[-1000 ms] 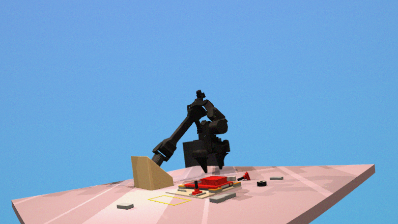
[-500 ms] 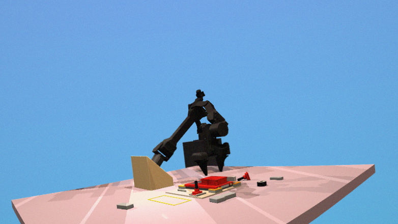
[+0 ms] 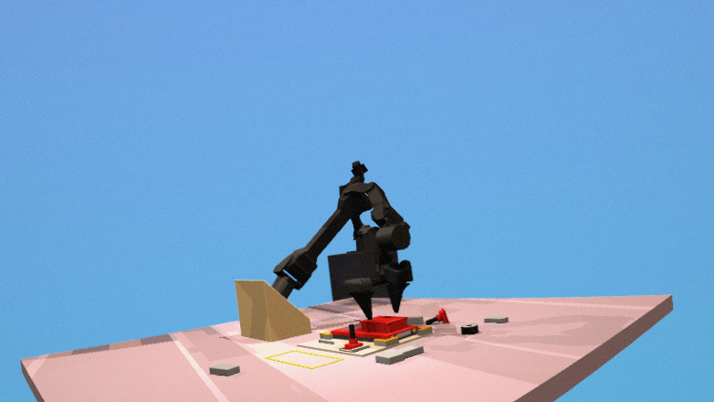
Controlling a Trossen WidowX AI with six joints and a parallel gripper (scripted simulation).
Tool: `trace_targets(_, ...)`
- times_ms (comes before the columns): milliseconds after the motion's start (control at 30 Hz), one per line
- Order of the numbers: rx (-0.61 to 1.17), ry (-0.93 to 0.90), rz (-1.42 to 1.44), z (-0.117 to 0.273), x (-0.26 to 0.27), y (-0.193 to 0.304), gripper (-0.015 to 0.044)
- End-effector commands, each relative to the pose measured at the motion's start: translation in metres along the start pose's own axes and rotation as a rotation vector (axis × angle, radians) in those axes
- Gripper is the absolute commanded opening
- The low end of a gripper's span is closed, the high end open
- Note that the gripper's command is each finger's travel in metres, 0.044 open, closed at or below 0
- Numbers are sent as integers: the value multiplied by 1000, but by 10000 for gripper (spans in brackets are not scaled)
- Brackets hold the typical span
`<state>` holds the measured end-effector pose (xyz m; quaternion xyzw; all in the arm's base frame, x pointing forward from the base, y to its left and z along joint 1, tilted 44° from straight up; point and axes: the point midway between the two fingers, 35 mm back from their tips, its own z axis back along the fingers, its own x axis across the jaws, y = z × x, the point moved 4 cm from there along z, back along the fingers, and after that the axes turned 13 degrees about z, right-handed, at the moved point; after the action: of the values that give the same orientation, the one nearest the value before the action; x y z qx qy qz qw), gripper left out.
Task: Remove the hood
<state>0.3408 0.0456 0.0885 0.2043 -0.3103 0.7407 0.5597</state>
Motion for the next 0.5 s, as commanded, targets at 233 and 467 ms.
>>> trace_targets(233, 6, -7, -6, -5, 1, 2, 440)
trace_targets(467, 6, -7, -6, -9, 1, 2, 440)
